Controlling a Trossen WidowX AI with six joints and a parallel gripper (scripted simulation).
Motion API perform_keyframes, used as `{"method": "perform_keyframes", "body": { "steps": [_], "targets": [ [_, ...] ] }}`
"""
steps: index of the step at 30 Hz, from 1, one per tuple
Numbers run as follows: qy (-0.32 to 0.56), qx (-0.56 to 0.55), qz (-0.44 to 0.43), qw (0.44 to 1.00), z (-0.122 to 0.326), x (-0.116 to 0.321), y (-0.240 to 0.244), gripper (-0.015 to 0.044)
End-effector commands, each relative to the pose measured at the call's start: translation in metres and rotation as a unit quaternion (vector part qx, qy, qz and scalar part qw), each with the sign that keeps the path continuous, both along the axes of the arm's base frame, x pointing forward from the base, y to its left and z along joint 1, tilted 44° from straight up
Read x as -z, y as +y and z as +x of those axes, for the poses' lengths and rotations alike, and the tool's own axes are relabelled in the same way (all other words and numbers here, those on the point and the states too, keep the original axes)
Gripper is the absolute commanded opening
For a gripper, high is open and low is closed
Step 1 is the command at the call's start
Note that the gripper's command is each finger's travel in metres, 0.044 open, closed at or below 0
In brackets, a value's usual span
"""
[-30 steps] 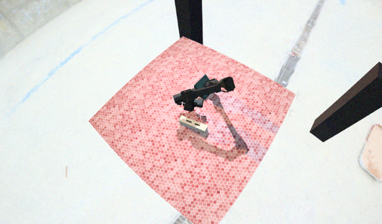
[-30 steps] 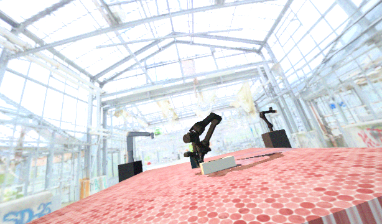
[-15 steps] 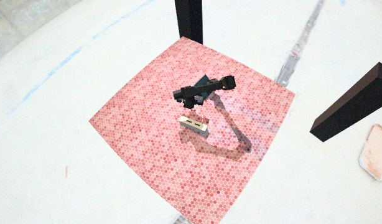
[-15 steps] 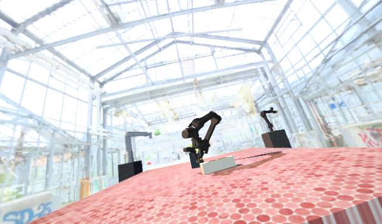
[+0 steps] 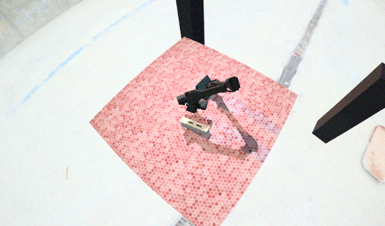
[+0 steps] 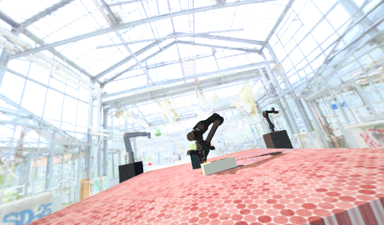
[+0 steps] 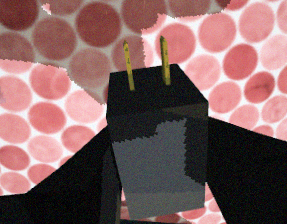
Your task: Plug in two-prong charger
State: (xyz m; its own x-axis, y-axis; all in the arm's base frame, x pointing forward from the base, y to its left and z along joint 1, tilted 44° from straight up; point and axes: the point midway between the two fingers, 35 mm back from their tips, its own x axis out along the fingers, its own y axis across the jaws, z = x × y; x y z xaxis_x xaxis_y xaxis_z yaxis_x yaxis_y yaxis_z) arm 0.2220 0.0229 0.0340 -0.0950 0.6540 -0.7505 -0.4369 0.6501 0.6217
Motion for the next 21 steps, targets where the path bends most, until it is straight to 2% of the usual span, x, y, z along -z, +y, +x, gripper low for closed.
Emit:
{"method": "perform_keyframes", "body": {
  "steps": [1, 21],
  "targets": [
    [0.012, 0.013, 0.002, 1.0, -0.004, 0.001, 0.009, 0.0],
    [0.036, 0.038, 0.002, 0.999, 0.008, -0.001, 0.027, 0.0]
  ]
}}
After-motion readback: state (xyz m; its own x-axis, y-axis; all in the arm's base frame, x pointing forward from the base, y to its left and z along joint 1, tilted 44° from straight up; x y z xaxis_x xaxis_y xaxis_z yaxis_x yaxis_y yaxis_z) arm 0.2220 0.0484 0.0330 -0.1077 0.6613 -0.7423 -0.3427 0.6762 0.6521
